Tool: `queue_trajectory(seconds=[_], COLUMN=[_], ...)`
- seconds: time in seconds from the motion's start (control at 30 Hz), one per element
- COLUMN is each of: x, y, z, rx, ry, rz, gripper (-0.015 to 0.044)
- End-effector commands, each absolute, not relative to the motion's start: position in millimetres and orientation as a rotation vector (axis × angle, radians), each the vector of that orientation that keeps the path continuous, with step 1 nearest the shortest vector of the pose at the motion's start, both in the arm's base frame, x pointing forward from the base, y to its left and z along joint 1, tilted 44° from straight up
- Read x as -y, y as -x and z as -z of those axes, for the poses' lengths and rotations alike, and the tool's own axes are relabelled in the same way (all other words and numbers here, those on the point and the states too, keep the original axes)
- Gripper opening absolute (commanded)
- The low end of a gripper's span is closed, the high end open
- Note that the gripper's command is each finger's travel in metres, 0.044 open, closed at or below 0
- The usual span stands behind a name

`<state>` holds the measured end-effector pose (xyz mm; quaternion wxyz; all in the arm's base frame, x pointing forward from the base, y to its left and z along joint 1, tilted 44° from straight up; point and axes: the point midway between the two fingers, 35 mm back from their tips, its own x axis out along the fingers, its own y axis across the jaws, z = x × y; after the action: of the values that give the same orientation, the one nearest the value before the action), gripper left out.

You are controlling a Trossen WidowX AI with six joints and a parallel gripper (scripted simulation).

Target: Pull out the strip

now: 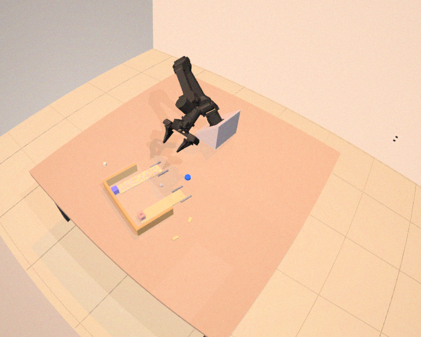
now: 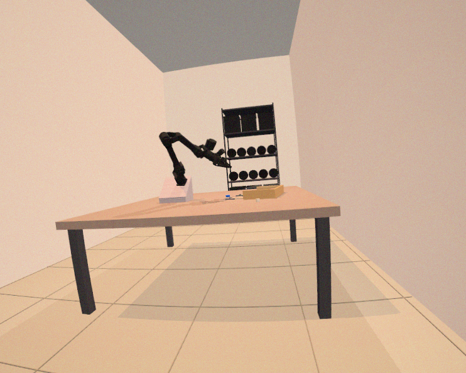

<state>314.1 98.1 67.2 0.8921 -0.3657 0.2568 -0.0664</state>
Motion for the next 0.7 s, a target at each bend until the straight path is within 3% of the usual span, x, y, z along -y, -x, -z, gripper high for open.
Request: queue_trajectory(seconds=[0.0, 0.23, 0.67], x=[-97.8, -97.8, -124.9], y=[-313.3, -313.3, -377.6], z=[-66.1, -66.1, -10.9], rx=[-0.537, -0.537, -0.882], ry=[0.771, 0.771, 0.66], rz=[0.137, 0.137, 0.236], gripper=[0.04, 0.04, 0.0059])
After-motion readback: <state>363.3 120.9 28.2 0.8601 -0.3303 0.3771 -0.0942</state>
